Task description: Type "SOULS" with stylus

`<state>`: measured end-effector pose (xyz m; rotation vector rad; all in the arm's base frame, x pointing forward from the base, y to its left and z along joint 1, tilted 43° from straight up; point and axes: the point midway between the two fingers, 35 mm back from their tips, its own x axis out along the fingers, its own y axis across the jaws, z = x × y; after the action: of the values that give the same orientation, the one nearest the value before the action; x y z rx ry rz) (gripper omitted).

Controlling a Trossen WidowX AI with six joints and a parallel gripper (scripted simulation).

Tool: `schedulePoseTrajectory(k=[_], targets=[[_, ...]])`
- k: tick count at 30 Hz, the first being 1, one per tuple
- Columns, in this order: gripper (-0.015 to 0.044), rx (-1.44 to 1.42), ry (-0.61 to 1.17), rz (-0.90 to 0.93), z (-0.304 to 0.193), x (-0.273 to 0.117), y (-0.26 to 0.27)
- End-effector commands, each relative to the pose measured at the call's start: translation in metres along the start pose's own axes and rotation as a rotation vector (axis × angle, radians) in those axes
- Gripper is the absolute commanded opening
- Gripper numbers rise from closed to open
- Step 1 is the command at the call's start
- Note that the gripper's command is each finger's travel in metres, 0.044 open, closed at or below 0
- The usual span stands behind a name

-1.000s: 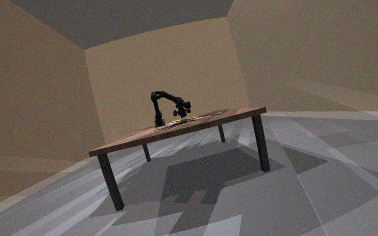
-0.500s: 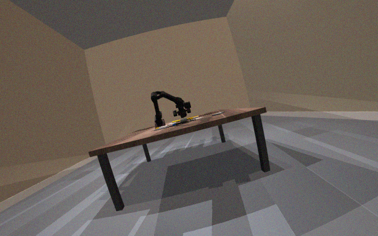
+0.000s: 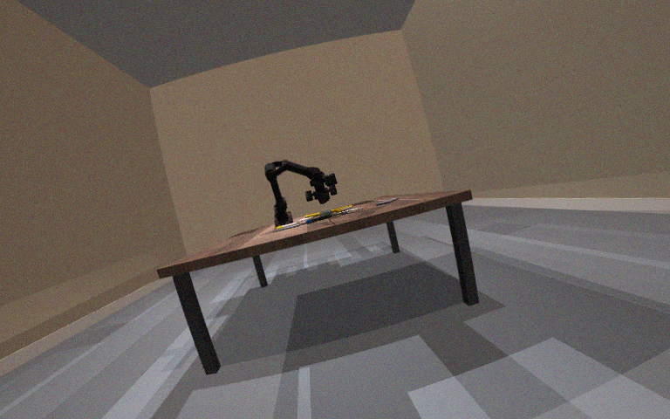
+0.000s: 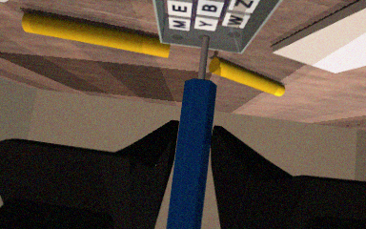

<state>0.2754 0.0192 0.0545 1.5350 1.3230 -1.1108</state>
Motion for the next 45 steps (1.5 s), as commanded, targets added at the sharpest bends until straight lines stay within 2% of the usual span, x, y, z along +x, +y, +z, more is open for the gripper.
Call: schedulePoseTrajectory(k=[1,4,20,33,36,45], targets=[[0.0064,-0.001,0.000,0.001,0.000,0.000,0.000],[0.0000,-0.001,-0.001,0.001,0.003,-0.005,0.001],[0.0000,0.003,-0.004,0.000,0.048,-0.092,0.000],[0.0000,0.003,-0.005,0.000,0.065,-0.083,-0.002],[0.0079,0.003,-0.005,0.000,0.068,-0.082,-0.001],[0.0081,0.003,-0.005,0.000,0.069,-0.081,-0.001]])
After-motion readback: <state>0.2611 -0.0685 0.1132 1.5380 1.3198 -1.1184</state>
